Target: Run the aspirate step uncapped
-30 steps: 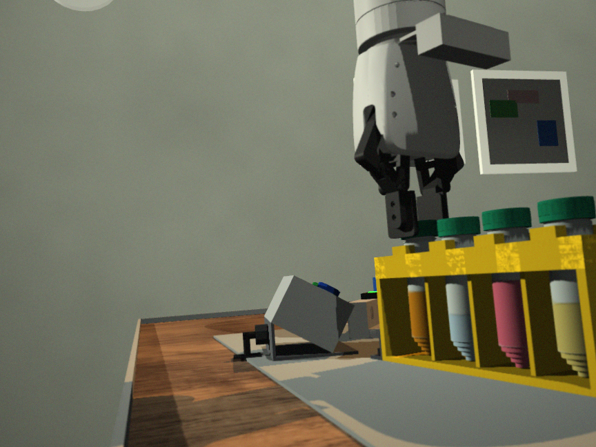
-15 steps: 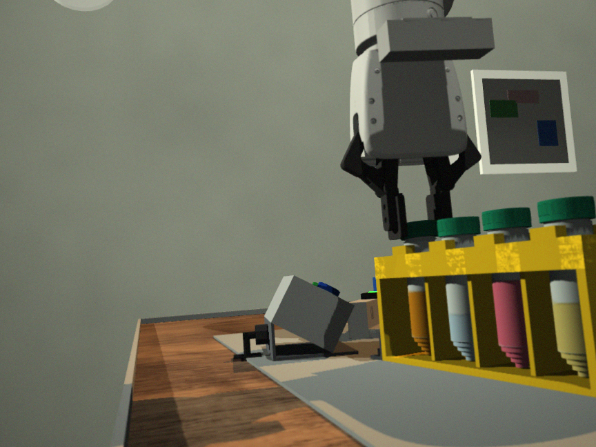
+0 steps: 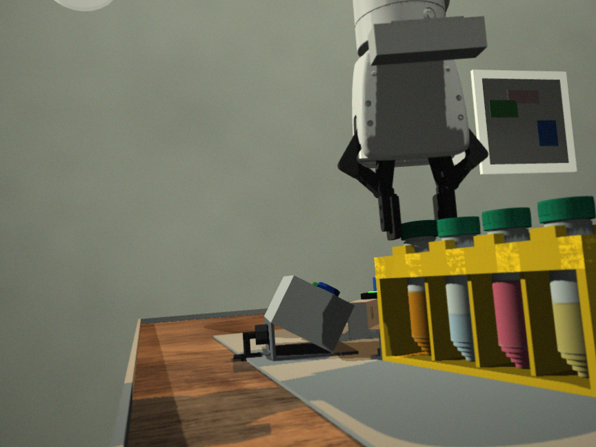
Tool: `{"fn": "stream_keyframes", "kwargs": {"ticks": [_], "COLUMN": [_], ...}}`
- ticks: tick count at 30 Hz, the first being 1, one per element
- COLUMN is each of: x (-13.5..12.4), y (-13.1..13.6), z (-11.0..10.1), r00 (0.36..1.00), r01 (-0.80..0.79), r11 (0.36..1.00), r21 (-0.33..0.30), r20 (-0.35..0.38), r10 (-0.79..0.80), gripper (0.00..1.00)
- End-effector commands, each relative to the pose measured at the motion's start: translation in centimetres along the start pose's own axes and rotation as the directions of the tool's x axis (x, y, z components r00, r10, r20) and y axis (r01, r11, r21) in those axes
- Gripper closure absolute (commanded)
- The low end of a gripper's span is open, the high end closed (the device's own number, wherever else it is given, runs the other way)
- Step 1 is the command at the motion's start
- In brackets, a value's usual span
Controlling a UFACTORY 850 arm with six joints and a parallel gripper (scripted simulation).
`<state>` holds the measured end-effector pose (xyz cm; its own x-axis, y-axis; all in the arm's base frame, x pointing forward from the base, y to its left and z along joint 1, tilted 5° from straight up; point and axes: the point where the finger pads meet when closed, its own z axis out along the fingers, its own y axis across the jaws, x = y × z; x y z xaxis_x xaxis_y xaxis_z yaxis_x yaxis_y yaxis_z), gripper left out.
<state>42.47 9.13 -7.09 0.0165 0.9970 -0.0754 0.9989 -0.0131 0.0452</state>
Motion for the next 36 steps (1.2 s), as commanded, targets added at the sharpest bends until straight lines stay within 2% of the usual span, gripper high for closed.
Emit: {"fn": "stream_keyframes", "kwargs": {"ticks": [1, 3, 7, 9, 13, 18, 24, 32, 33, 36], "x": [0.03, 0.03, 0.03, 0.03, 0.03, 0.03, 0.03, 0.03, 0.03, 0.03], "y": [0.10, 0.10, 0.10, 0.10, 0.09, 0.09, 0.09, 0.09, 0.09, 0.09], "z": [-0.06, -0.06, -0.16, -0.16, -0.15, -0.15, -0.15, -0.15, -0.15, -0.15], "r00": [1.000, 1.000, 0.987, 0.987, 0.950, 0.868, 0.726, 0.708, 0.708, 0.708], "r01": [-0.001, -0.001, 0.158, 0.158, 0.313, 0.496, 0.688, 0.706, 0.706, 0.706], "r11": [1.000, 1.000, 0.987, 0.987, 0.950, 0.868, 0.726, 0.708, 0.708, 0.708], "r21": [-0.013, -0.013, -0.015, -0.015, -0.017, -0.018, -0.018, -0.018, -0.018, -0.018], "r20": [-0.012, -0.012, -0.010, -0.010, -0.007, -0.004, 0.001, 0.001, 0.001, 0.001], "r10": [0.001, 0.001, -0.158, -0.158, -0.313, -0.496, -0.688, -0.706, -0.706, -0.706], "gripper": [0.54, 0.54, 0.54, 0.54, 0.54, 0.54, 0.54, 0.54, 1.00, 1.00]}}
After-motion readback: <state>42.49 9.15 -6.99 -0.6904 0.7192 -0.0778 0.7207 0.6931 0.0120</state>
